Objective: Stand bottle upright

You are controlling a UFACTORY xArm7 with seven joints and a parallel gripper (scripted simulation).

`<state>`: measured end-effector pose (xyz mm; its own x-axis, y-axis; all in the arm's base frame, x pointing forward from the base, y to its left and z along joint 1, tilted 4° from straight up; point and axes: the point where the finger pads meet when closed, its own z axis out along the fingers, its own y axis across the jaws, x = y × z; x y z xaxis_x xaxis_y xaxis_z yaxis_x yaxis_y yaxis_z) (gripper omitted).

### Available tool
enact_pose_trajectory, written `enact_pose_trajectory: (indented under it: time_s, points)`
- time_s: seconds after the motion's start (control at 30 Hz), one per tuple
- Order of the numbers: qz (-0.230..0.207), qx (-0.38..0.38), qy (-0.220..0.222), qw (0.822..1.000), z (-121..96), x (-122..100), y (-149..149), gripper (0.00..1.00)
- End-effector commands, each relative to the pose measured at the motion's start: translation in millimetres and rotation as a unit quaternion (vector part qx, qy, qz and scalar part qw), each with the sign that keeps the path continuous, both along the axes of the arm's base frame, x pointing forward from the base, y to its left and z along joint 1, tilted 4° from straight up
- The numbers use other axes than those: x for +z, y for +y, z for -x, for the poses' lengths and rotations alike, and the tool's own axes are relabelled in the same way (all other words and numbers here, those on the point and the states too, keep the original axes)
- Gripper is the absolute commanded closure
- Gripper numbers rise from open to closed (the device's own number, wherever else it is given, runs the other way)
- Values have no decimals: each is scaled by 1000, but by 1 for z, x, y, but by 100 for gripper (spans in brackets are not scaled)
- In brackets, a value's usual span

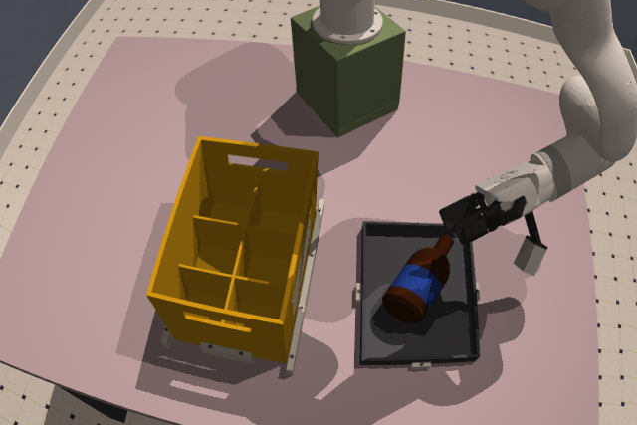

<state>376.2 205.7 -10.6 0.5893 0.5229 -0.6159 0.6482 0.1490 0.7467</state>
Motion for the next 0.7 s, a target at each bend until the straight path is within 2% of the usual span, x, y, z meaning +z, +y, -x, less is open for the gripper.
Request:
enact_pose_trajectory:
  time_s: [0.0,0.17,0.27,0.3,0.47,0.67]
  points:
    - [-23,57,61,996,2,2,1,0]
    - [-36,108,116,987,7,2,2,0]
    - [-37,110,118,986,7,2,2,0]
    - [-45,144,155,976,10,3,2,0]
    - [-54,179,193,963,13,3,3,0]
    - [-71,240,260,933,18,4,4,0]
